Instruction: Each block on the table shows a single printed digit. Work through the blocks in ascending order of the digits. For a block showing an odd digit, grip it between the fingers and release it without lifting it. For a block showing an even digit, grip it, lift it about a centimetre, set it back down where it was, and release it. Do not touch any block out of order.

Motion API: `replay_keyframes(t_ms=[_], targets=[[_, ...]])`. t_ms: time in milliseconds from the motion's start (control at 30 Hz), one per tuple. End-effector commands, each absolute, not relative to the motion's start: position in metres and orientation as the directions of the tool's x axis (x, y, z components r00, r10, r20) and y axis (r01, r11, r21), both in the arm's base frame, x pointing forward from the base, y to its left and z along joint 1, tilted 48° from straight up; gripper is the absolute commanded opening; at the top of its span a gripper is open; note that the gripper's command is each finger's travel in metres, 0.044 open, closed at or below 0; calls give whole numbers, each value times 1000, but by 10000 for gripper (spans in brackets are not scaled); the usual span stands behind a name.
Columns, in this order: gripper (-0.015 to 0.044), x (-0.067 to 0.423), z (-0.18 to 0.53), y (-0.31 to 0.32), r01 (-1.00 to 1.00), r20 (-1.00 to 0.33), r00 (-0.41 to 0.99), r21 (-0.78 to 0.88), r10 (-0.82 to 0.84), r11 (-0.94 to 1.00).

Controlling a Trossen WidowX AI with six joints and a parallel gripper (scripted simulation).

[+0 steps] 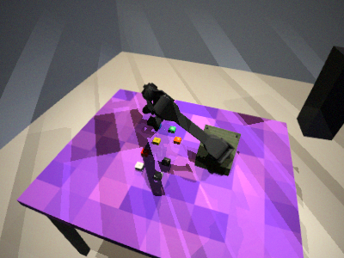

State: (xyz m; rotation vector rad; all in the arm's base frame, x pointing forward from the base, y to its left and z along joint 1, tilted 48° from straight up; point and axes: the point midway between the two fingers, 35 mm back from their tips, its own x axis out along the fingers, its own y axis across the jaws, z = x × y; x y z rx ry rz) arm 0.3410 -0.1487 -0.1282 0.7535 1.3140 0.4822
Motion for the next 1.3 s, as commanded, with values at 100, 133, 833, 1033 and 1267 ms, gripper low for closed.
replay_keyframes(t_ms=[100,133,833,1033,1267], targets=[[400,335,-108,-172,95,-684,219,724,695,683],[400,335,-108,-172,95,-684,219,724,695,683],[120,312,-50,-228,97,-688,217,722,693,685],[120,268,-31,-206,101,-688,215,721,693,685],[120,212,-14,-165,103,-686,212,723,695,683]])
